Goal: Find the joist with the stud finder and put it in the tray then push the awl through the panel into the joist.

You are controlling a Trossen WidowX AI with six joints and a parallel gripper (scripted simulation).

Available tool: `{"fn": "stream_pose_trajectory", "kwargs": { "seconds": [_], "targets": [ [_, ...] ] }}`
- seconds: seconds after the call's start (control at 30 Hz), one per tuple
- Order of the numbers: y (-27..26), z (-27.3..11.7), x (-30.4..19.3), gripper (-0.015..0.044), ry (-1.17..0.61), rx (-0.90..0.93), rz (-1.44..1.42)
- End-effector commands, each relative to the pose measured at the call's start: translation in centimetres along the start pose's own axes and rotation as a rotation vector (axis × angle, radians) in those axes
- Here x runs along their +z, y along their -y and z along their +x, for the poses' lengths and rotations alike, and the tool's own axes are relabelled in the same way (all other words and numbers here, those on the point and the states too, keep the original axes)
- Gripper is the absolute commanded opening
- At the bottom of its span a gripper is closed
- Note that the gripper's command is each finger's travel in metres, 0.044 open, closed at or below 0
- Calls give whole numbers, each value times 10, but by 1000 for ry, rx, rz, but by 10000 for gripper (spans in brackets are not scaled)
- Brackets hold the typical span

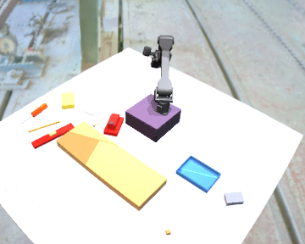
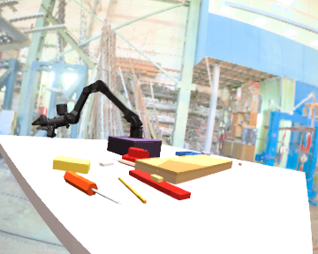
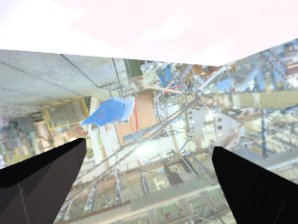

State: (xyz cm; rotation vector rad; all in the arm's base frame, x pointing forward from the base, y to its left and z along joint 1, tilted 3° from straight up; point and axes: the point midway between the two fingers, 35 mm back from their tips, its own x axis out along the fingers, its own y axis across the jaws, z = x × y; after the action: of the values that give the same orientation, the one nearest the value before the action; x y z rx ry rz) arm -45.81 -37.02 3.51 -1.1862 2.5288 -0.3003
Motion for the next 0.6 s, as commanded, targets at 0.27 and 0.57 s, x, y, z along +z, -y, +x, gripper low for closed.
{"fn": "stream_pose_trajectory", "kwargs": {
  "seconds": [0.27,0.57],
  "targets": [
    [77,6,27,440,116,-79,256],
    [163,-8,65,440,314,-60,667]
  ]
}}
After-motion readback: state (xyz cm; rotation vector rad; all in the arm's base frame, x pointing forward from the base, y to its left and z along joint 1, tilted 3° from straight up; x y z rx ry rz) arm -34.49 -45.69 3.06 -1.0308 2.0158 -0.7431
